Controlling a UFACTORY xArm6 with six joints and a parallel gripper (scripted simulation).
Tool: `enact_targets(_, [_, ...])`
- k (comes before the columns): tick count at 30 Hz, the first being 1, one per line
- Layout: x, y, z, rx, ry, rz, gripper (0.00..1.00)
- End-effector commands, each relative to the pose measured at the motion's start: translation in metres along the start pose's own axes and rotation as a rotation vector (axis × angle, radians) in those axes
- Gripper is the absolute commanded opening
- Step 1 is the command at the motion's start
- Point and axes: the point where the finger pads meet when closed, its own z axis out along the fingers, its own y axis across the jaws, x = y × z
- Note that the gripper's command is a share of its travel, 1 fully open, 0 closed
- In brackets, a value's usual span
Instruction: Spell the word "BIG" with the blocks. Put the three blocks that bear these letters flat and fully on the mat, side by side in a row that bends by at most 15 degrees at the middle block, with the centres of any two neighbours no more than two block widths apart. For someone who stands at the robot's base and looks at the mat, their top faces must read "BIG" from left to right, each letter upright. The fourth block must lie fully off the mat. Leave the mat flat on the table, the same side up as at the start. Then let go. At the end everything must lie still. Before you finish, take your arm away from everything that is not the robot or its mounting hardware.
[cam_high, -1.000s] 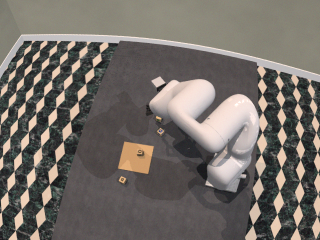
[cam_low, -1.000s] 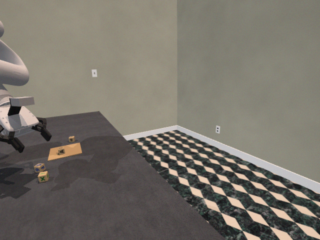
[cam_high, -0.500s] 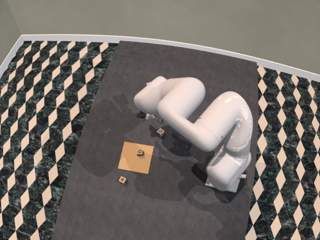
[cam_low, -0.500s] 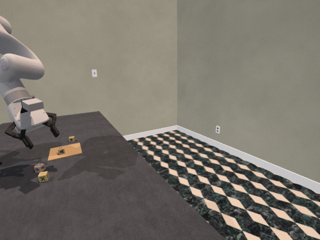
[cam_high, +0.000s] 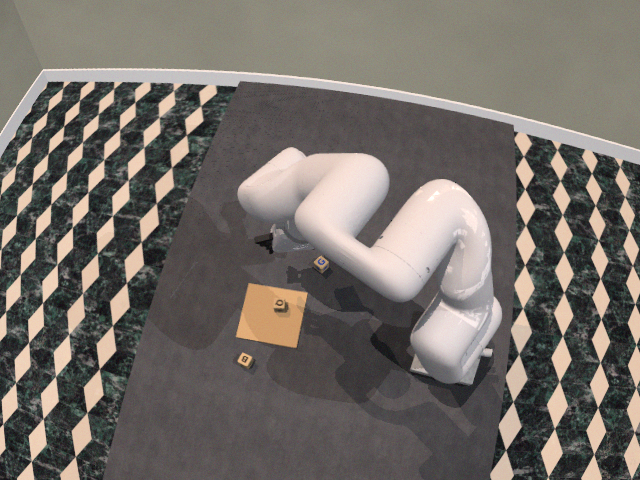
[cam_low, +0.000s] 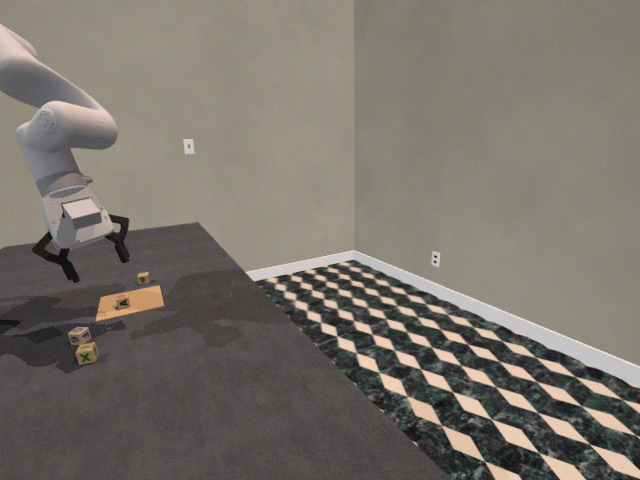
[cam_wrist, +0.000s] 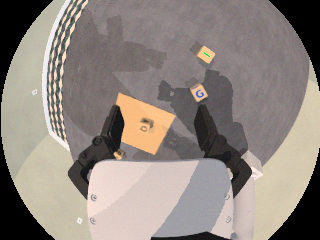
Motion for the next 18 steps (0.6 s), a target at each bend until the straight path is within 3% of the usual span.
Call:
enact_targets(1, [-0.014, -0.012, -0.006, -0.05, -0.064, 0.057, 1.0])
enact_targets(2, [-0.024, -0.019, -0.011, -0.069, -0.108, 0.089, 1.0])
enact_targets(8, [-0.047, -0.034, -0.024, -0.114, -0.197, 0.152, 1.0])
enact_targets(18, [-0.074, -0.052, -0.043, -0.179, -0.304, 0.221, 1.0])
